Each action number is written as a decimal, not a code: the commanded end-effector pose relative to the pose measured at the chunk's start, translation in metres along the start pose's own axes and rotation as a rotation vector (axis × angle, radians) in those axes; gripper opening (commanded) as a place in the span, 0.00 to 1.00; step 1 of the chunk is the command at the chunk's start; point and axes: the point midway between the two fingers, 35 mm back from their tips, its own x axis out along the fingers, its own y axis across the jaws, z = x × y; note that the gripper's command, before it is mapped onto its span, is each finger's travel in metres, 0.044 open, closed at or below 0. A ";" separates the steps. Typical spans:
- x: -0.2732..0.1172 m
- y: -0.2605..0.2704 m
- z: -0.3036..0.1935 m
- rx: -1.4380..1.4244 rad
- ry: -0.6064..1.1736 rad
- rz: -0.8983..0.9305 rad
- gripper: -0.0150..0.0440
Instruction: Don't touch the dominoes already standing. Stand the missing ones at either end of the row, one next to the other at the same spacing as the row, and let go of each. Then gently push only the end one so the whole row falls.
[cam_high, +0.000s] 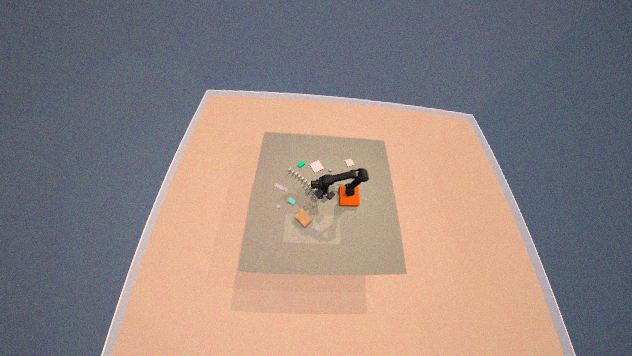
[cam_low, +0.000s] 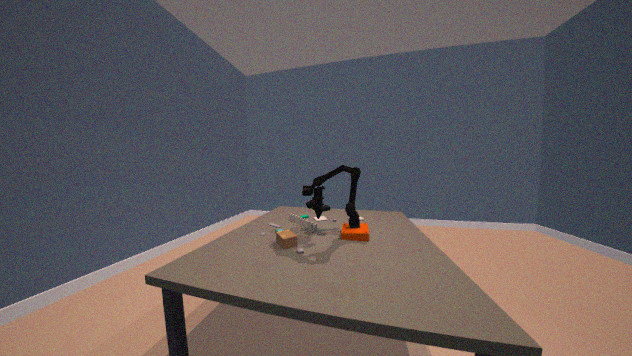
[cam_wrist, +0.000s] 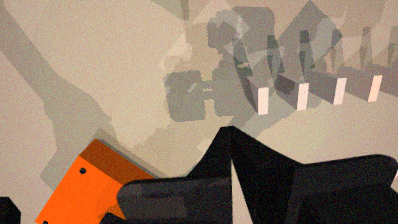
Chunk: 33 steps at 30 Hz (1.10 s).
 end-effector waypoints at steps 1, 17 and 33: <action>0.011 -0.002 0.001 -0.006 0.002 -0.003 0.25; 0.080 -0.010 0.002 -0.006 0.003 -0.003 0.25; 0.079 -0.036 0.002 -0.006 0.003 -0.006 0.25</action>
